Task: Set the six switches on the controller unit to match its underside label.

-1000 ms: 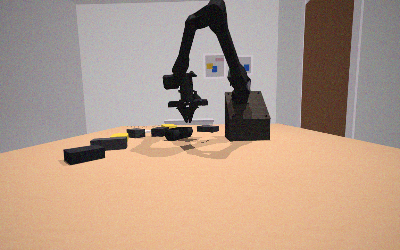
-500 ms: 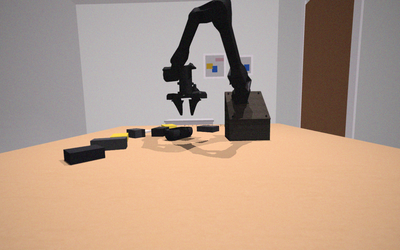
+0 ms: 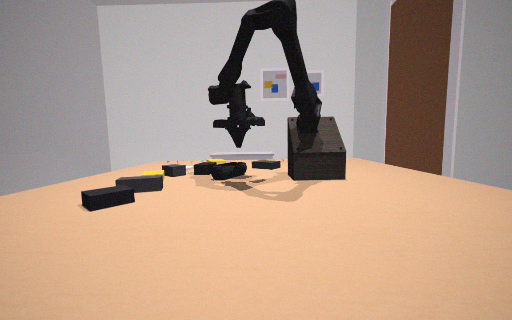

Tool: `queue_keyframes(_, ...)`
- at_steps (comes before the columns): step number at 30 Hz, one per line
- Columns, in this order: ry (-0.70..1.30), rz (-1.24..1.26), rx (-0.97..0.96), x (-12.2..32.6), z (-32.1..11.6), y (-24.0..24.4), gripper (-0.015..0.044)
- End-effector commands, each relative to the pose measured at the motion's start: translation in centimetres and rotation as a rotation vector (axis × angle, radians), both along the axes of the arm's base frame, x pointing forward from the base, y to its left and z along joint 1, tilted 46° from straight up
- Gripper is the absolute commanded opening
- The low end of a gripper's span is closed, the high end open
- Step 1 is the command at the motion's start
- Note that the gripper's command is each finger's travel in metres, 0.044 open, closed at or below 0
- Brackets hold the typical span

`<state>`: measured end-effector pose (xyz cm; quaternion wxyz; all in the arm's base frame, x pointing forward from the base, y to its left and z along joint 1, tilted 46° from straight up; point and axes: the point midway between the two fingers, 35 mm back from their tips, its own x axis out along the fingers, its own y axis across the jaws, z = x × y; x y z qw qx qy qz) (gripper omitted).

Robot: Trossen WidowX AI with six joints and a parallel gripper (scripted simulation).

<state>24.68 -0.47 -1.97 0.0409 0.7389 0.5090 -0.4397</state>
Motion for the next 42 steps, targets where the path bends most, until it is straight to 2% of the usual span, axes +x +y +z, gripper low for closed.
queue_keyframes(1,0.0,0.0,0.0,0.0,0.0,0.0,0.0079)
queue_keyframes(14,0.0,0.0,0.0,0.0,0.0,0.0,0.042)
queue_keyframes(15,0.0,0.0,0.0,0.0,0.0,0.0,0.044)
queue_keyframes(17,0.0,0.0,0.0,0.0,0.0,0.0,0.044)
queue_keyframes(19,0.0,-0.001,-0.003,0.0,0.6,-0.8,0.0387)
queue_keyframes(24,0.001,0.0,-0.004,-0.7,5.3,-5.6,0.0256)
queue_keyframes(34,0.001,0.0,-0.003,-0.8,5.5,-5.8,0.0)
queue_keyframes(42,0.001,0.0,-0.003,-0.8,5.5,-5.8,0.0)
